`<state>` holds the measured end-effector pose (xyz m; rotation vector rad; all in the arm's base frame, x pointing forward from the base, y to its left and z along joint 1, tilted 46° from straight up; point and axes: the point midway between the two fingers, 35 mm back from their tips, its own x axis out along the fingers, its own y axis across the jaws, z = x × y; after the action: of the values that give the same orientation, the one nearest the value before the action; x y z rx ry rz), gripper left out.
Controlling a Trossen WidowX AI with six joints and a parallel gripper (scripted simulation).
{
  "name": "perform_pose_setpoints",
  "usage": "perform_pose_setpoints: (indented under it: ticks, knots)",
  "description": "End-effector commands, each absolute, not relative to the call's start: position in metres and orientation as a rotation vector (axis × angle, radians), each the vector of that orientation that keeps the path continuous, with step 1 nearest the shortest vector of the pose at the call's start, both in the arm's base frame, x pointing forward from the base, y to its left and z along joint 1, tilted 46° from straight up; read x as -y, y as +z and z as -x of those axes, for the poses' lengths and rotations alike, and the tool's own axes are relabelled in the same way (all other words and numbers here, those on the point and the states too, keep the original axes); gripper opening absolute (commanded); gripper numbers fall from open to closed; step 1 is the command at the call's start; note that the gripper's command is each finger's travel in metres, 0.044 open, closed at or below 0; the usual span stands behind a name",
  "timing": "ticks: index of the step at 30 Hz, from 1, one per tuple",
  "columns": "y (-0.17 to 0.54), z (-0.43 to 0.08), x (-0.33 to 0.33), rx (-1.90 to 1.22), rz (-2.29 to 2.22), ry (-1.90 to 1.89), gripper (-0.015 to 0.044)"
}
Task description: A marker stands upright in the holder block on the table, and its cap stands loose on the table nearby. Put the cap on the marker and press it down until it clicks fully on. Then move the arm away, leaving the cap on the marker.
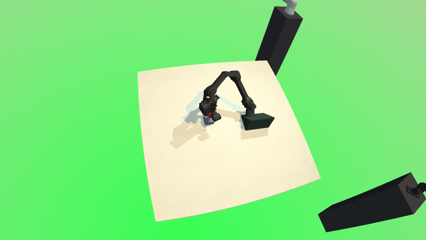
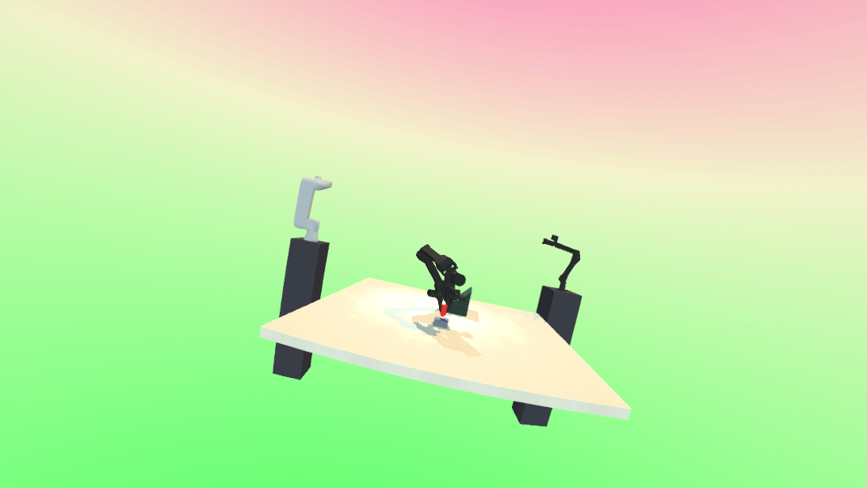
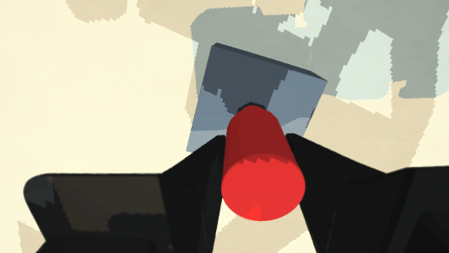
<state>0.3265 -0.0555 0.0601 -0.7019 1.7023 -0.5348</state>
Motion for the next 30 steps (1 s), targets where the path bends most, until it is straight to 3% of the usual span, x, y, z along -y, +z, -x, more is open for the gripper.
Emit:
perform_pose_setpoints:
  ticks: [1,18,30]
  knots:
    - [0.06,-0.326,0.056,-1.703,0.707,-0.534,0.0]
    - [0.06,-0.326,0.056,-1.703,0.702,-0.535,0.044]
    - [0.111,-0.338,0.003,-1.717,0.769,-0.472,0.044]
